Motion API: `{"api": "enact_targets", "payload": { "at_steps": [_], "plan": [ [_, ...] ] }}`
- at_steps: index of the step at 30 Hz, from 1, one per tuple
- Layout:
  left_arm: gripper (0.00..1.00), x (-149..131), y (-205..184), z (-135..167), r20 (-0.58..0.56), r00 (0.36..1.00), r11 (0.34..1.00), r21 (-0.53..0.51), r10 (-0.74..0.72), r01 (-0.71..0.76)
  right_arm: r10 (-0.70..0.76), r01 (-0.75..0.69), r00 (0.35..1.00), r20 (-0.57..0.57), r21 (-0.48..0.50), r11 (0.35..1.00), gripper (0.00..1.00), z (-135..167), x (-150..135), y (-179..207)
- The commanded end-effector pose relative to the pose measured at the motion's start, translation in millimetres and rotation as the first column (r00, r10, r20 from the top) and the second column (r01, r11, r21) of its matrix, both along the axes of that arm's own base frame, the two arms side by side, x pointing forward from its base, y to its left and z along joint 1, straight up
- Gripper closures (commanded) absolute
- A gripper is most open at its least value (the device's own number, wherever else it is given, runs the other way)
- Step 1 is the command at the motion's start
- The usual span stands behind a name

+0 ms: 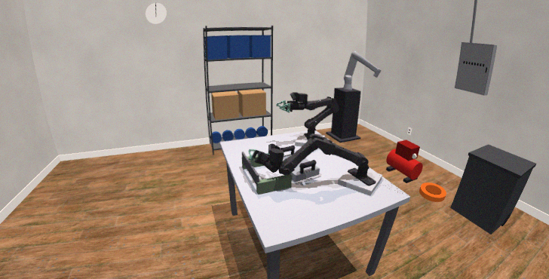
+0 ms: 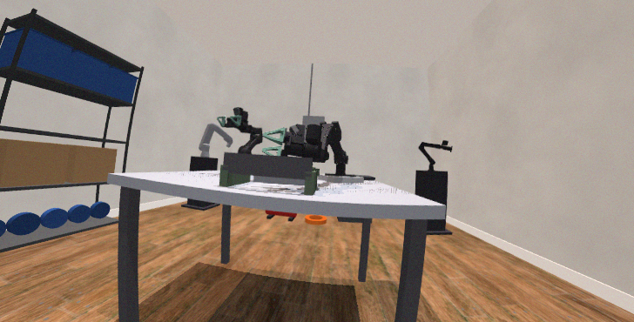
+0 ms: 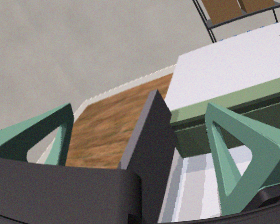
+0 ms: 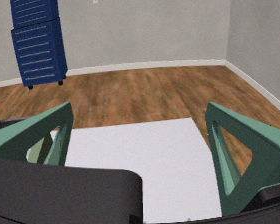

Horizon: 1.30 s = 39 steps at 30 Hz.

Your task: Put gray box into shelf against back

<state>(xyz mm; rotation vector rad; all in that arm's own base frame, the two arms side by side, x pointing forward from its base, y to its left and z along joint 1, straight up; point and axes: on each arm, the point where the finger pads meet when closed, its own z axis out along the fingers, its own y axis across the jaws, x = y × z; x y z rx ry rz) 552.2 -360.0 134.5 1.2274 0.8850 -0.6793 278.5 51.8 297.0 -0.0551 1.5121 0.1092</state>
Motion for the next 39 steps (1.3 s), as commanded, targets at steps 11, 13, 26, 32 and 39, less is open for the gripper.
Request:
{"api": "enact_targets", "payload": {
  "at_steps": [11, 13, 26, 32, 39],
  "plan": [
    [0.00, 0.1, 0.0, 9.5, 0.018, 1.000, 1.000, -0.007, 0.000, 0.000, 0.000, 0.000, 1.000, 0.010, 0.003, 1.000, 0.00, 3.8, -0.3, -0.1],
    [0.00, 0.1, 0.0, 9.5, 0.018, 1.000, 1.000, -0.007, 0.000, 0.000, 0.000, 0.000, 1.000, 0.010, 0.003, 1.000, 0.00, 3.8, -0.3, -0.1],
    [0.00, 0.2, -13.1, 18.8, -0.189, 0.980, 0.998, 0.008, 0.058, -0.057, 0.030, -0.028, 0.997, -0.066, 0.034, 0.999, 0.00, -1.0, 7.6, 14.3],
    [0.00, -1.3, -23.2, 23.8, -0.400, 0.906, 0.990, 0.049, 0.140, -0.132, 0.069, -0.060, 0.985, -0.155, 0.063, 0.996, 0.00, -12.3, 14.6, 33.5],
    [0.00, -10.5, -29.3, 27.3, -0.594, 0.766, 0.969, 0.124, 0.245, -0.214, 0.113, -0.093, 0.959, -0.259, 0.085, 0.992, 0.00, -27.6, 20.4, 58.6]
  ]
}}
